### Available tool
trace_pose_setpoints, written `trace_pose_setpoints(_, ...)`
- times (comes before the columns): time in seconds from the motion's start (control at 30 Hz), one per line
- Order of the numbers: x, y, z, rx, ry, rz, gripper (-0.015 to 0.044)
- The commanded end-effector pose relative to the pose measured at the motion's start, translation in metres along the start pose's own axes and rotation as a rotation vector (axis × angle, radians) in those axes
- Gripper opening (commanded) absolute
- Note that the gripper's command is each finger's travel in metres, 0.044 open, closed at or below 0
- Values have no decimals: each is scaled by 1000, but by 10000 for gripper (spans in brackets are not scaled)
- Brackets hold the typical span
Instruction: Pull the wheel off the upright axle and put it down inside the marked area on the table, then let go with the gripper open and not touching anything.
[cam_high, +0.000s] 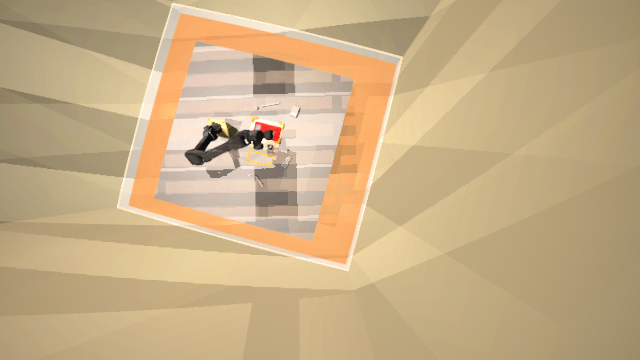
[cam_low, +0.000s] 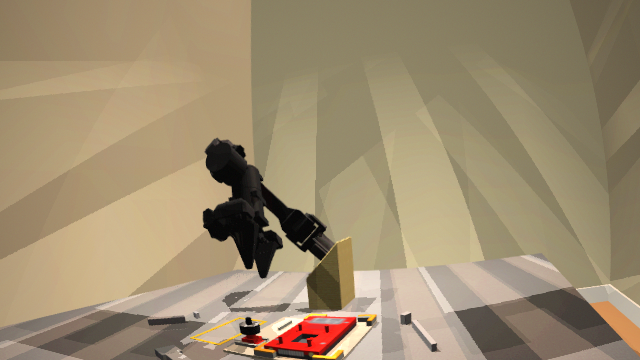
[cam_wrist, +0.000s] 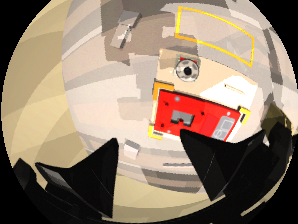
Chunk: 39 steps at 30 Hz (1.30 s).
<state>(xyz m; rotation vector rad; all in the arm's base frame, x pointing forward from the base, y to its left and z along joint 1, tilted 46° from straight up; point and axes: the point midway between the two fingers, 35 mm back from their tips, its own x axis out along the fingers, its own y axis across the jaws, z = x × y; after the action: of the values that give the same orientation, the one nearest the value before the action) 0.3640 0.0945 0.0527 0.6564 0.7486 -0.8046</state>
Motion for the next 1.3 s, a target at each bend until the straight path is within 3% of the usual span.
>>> trace_pose_setpoints(0.0, 23, -24, 41, 202, -183, -347, 300)
trace_pose_setpoints(0.47, 26, -34, 48, 237, -236, -417, 300)
trace_pose_setpoints(0.77, 82, -62, 58, 237, -238, -417, 300)
trace_pose_setpoints(0.9, 90, -68, 59, 237, -240, -417, 300)
trace_pose_setpoints(0.93, 87, -68, 59, 243, -235, -429, 274)
trace_pose_setpoints(1.27, 87, -68, 59, 243, -235, -429, 207)
